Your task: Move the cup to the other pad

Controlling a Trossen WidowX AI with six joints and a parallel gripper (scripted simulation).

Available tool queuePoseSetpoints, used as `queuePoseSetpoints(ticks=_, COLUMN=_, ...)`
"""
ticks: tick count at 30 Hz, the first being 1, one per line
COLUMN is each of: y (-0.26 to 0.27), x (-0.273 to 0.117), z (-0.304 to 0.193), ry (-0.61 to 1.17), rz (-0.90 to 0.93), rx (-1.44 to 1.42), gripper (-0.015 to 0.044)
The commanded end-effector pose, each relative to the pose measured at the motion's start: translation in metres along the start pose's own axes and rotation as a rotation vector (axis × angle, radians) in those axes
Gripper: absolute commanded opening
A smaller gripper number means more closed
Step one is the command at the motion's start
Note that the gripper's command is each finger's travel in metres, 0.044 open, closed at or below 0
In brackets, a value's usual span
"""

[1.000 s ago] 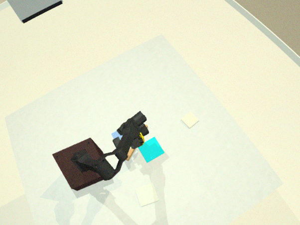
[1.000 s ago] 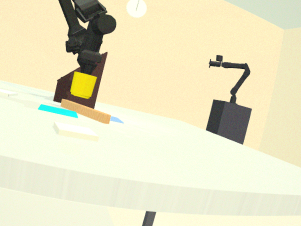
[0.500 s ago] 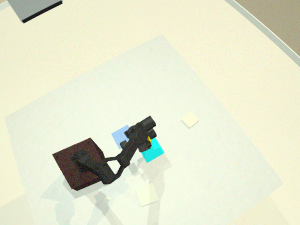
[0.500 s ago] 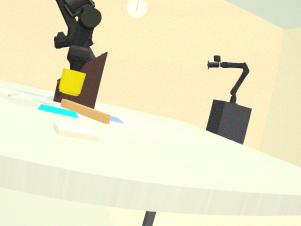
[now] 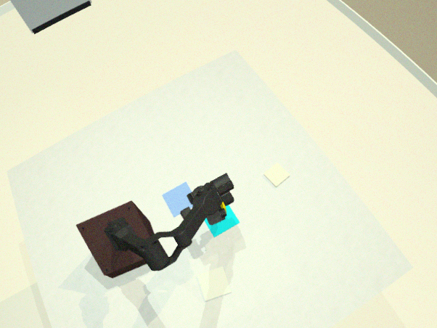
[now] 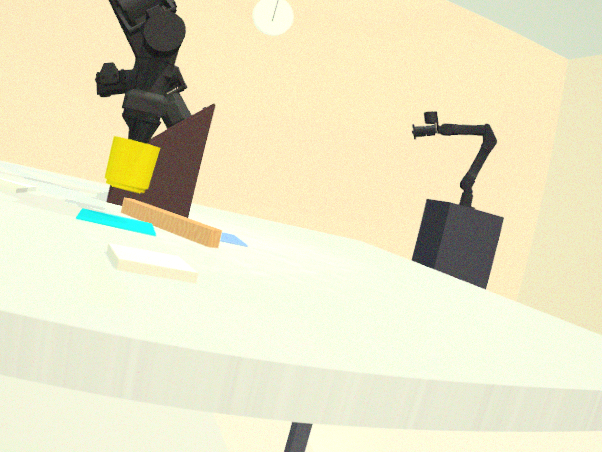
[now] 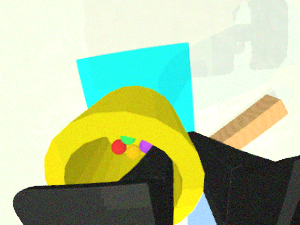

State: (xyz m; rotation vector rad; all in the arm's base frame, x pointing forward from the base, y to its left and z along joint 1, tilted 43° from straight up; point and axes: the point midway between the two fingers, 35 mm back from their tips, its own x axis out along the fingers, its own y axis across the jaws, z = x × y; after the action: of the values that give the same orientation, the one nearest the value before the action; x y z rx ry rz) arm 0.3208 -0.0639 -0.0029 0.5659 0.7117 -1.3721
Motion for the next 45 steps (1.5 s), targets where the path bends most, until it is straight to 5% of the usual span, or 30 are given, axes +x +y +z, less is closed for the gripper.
queuePoseSetpoints(ticks=1, y=-0.001, x=0.007, z=0.0, ry=-0.004, rz=-0.006, rx=-0.006, gripper=0.0)
queuePoseSetpoints(ticks=40, y=0.001, x=0.042, z=0.003, ry=-0.003, rz=0.0, rx=0.003, gripper=0.0)
queuePoseSetpoints(ticks=45, y=0.001, x=0.042, z=0.003, ry=-0.003, rz=0.0, rx=0.003, gripper=0.0131)
